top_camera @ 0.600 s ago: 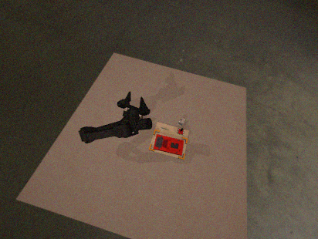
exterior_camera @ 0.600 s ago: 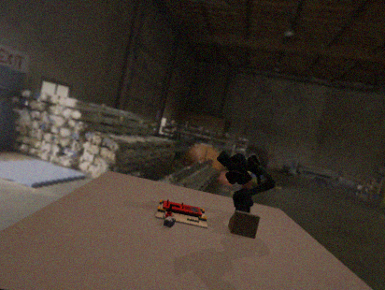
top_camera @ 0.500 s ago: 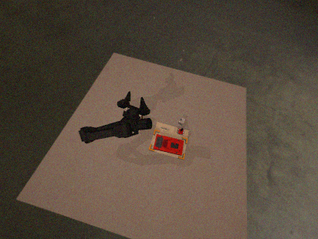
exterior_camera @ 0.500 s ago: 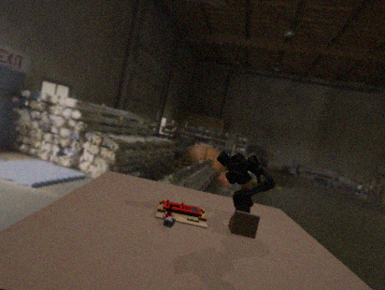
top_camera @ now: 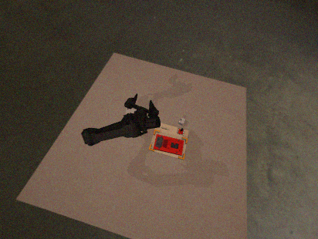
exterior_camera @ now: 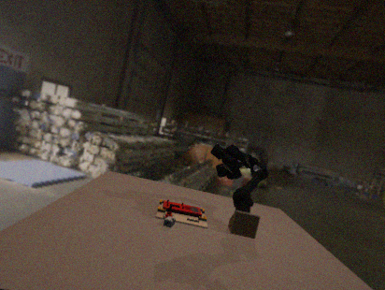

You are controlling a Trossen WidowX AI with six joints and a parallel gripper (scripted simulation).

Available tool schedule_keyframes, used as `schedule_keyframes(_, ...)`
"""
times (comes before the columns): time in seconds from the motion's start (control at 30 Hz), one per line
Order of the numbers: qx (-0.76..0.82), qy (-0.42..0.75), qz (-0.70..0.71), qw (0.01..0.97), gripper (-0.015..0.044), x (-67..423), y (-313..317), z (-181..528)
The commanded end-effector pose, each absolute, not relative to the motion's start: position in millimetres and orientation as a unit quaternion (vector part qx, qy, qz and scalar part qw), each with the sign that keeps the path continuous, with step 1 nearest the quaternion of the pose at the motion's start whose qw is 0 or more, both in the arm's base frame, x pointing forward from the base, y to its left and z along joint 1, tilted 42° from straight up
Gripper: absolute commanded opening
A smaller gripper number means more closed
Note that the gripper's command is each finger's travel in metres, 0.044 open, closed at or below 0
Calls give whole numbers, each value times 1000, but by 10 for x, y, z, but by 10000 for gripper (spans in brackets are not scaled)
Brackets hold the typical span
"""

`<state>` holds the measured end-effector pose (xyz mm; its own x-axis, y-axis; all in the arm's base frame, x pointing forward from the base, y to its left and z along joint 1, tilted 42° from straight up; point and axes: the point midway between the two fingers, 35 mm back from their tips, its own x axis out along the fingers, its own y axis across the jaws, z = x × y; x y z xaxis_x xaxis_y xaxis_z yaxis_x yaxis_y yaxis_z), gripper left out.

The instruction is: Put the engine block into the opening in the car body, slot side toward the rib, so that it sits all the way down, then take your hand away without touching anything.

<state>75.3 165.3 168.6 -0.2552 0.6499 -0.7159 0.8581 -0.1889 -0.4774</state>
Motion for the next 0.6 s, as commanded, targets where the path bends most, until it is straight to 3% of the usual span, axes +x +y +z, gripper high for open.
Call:
schedule_keyframes(0.0,591,627,-482,159,440,916,1664,1654)
schedule_keyframes(0.57,508,624,-466,368,440,1603,1690,1412)
